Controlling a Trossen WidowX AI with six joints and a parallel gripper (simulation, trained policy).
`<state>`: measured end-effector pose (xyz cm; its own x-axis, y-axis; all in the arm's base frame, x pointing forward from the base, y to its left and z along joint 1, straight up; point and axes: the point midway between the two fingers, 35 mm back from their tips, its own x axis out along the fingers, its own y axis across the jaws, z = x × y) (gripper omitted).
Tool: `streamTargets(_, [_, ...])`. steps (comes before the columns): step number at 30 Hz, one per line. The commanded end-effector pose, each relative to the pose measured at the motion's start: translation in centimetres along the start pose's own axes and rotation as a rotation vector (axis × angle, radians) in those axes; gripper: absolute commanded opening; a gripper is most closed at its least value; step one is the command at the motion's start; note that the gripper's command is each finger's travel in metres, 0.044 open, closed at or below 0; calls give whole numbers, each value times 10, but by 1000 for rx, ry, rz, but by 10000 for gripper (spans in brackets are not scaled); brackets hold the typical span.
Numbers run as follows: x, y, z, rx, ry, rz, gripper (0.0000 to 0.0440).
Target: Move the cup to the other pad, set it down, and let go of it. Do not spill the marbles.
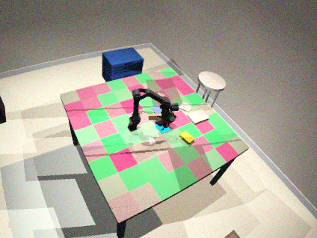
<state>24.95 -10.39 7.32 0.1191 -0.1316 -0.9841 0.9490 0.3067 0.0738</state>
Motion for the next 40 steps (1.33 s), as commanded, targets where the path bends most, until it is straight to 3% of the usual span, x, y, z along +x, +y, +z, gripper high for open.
streamTargets(1, [7, -8, -2, 11, -2, -10, 26])
streamTargets(5, [10, -10, 0, 27, -15, 6, 76])
streamTargets(9, [5, -7, 7, 48, -39, 50, 166])
streamTargets(19, [-8, -10, 9, 56, -67, 121, 199])
streamTargets(40, [-56, -19, 21, 86, -153, 243, 342])
